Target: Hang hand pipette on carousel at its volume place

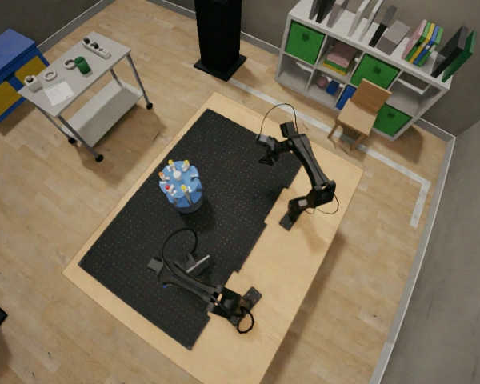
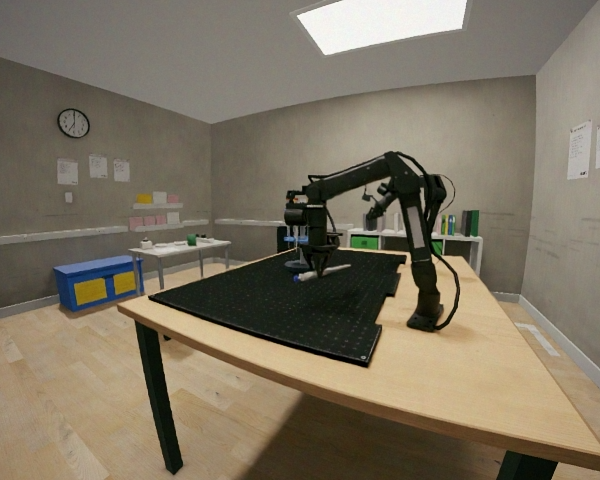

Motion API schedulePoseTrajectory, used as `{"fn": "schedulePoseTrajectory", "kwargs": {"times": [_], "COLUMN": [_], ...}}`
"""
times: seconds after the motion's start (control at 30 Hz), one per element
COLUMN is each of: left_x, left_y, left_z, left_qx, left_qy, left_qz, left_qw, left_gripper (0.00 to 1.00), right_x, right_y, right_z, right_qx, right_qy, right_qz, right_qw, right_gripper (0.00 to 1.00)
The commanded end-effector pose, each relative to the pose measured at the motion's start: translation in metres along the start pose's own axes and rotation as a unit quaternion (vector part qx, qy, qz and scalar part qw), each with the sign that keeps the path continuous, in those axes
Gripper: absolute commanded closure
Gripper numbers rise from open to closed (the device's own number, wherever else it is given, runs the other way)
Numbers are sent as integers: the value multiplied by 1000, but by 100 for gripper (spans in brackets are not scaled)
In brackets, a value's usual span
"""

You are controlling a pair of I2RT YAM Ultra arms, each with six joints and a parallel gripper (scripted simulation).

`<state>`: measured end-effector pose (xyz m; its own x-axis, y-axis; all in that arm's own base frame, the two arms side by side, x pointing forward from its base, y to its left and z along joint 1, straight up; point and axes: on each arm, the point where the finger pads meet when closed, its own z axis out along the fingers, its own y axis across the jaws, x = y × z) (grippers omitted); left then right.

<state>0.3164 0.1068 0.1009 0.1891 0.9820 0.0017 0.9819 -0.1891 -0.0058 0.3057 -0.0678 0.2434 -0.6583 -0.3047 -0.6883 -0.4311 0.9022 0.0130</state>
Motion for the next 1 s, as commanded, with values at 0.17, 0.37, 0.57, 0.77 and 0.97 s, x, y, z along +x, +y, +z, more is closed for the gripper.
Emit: {"fn": "schedulePoseTrajectory", "kwargs": {"times": [0.17,0.37,0.57,0.77,0.97], "left_x": [-2,-2,-1,-3,-3], "left_y": [1,1,4,1,0], "left_z": [13,21,23,35,41], "left_qx": [-4,1,-9,-2,-2], "left_qy": [-5,-8,-2,-6,-7], "left_qz": [7,7,7,7,7], "left_qw": [1000,1000,1000,1000,1000], "left_gripper": [88,88,88,88,88], "right_x": [-8,-8,-8,-8,-8], "right_y": [-3,-3,-3,-3,-3], "right_z": [-5,-5,-5,-5,-5], "right_qx": [6,6,6,6,6], "right_qy": [-16,-16,-16,-16,-16], "right_qz": [-9,-9,-9,-9,-9], "right_qw": [1000,1000,1000,1000,1000], "right_gripper": [0,0,0,0,0]}}
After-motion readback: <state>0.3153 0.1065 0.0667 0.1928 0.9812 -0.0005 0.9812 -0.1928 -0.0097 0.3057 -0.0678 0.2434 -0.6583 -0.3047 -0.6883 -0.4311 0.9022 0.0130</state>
